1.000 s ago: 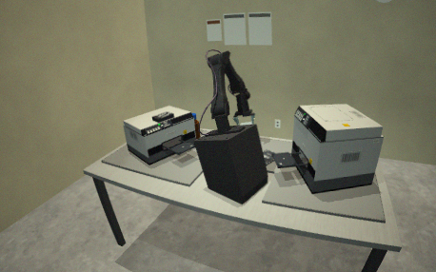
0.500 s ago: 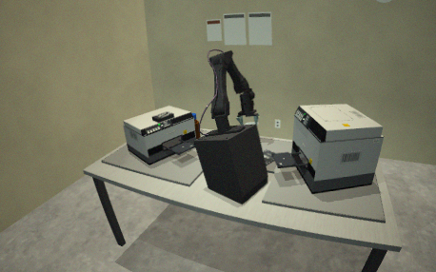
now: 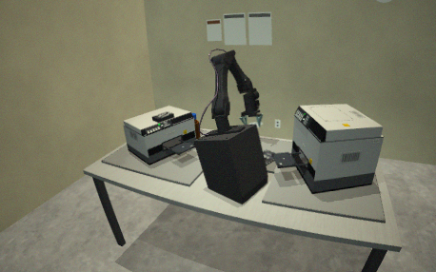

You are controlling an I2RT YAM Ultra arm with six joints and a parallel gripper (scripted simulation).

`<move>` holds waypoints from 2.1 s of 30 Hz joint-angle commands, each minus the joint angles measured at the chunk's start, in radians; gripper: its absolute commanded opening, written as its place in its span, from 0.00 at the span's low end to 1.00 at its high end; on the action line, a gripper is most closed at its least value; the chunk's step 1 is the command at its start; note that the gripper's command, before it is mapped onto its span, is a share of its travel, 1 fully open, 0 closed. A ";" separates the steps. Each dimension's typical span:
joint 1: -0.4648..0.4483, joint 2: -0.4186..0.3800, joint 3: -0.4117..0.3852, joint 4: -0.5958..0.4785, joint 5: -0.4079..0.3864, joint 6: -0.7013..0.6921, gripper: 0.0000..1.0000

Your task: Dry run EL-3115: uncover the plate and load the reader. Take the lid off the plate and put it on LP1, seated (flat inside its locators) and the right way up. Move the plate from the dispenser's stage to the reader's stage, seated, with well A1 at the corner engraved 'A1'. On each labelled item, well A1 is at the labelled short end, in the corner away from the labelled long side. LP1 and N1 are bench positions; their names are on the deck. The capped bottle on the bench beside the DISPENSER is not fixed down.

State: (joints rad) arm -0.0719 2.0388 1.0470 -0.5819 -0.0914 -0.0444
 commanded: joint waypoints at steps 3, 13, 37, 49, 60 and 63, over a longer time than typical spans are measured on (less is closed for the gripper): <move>-0.022 -0.006 0.040 -0.015 -0.005 0.067 0.86; -0.086 -0.007 0.039 0.002 -0.004 0.097 0.86; -0.192 0.041 0.042 -0.010 -0.006 0.245 0.86; -0.228 0.042 0.047 -0.025 -0.016 0.320 0.86; -0.303 0.068 0.045 -0.016 -0.013 0.353 0.86; -0.293 0.033 0.048 -0.016 -0.020 0.386 0.86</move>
State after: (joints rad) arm -0.3630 2.1048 1.0569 -0.5980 -0.1078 0.3061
